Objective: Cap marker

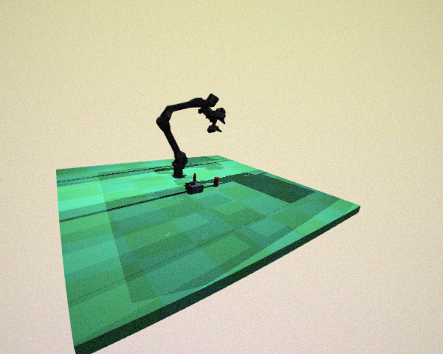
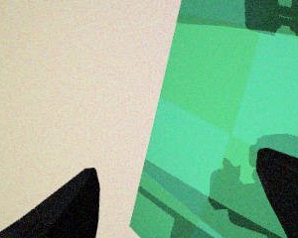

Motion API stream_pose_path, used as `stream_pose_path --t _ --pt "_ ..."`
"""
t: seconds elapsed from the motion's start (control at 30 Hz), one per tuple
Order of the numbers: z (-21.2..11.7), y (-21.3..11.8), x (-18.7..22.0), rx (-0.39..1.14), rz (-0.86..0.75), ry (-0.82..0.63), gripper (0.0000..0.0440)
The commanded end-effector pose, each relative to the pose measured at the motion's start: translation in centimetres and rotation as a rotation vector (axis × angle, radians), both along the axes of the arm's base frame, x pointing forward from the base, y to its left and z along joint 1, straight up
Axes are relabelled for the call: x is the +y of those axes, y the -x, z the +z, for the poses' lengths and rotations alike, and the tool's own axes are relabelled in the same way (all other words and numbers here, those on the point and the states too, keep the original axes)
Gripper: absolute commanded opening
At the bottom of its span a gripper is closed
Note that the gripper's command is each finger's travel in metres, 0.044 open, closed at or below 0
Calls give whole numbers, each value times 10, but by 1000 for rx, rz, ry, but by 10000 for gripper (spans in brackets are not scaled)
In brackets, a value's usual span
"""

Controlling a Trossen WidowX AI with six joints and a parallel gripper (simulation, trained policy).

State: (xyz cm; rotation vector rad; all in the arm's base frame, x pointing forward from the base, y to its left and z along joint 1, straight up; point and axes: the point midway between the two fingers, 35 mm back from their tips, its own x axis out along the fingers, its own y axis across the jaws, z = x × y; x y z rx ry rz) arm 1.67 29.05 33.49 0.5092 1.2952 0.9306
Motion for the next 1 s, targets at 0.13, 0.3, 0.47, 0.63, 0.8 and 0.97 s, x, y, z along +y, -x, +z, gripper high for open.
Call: stream_pose_path --t 0.13,0.3,0.47,0.63,0.8,0.97 --pt "-17 -12 1 26 -39 81 324" --pt "-27 -21 1 40 -65 128 325" --pt "-36 -30 1 55 -91 173 325" --pt "-45 -39 0 71 -118 216 325" --pt "-53 -48 -1 87 -145 258 325" --pt "-62 -57 -3 104 -172 298 325"
